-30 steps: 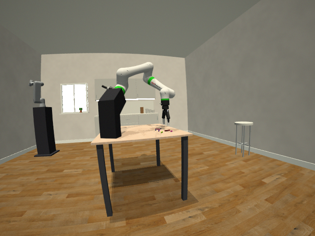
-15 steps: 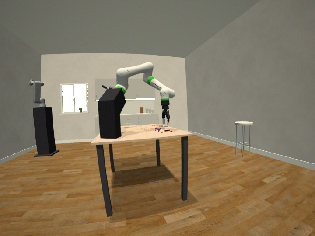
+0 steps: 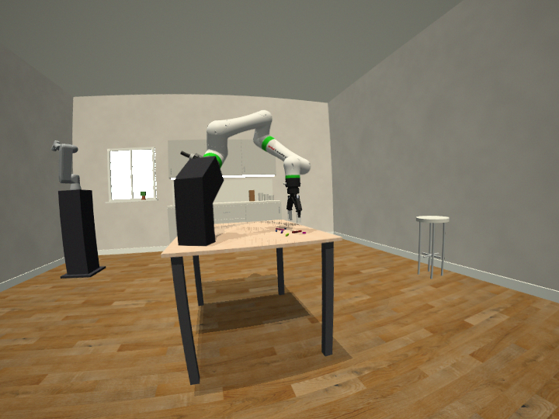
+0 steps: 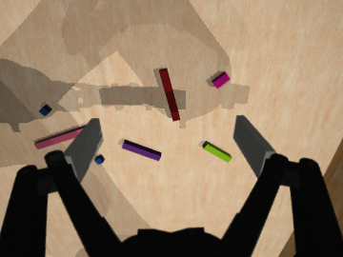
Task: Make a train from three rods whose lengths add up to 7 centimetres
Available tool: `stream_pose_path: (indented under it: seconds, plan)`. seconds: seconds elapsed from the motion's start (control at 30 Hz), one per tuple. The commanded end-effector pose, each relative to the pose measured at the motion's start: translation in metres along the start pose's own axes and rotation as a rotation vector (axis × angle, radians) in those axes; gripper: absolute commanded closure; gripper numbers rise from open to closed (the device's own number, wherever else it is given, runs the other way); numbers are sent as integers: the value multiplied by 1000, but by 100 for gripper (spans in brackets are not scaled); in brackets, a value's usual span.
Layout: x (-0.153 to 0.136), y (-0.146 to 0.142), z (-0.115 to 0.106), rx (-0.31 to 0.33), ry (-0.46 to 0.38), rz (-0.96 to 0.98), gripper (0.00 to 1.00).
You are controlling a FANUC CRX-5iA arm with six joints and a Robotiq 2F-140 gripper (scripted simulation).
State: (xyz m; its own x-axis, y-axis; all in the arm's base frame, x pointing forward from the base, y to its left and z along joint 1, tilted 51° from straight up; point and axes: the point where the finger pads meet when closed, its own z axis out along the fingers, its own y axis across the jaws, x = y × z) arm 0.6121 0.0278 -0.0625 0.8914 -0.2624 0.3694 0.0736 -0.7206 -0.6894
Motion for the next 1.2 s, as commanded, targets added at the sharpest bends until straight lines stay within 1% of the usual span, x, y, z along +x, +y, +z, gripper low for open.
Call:
stream_pose_path:
  seconds: [0.0, 0.1, 0.43, 0.5, 0.53, 1.0, 1.07, 1.1, 1.17]
  plan:
    - [-2, -4, -1, 0, 1, -74, 0]
    - [-7, -13, -2, 0, 1, -210, 0]
    - [-18, -31, -5, -1, 1, -520, 0]
    - [-18, -31, -5, -1, 1, -520, 0]
    - [-22, -37, -6, -1, 0, -612, 0]
    - [-39, -61, -11, -1, 0, -1036, 0]
    - [-39, -61, -11, -1, 0, -1036, 0]
    - [-43, -65, -12, -1, 0, -1128, 0]
    - [-45, -68, -13, -1, 0, -1179, 0]
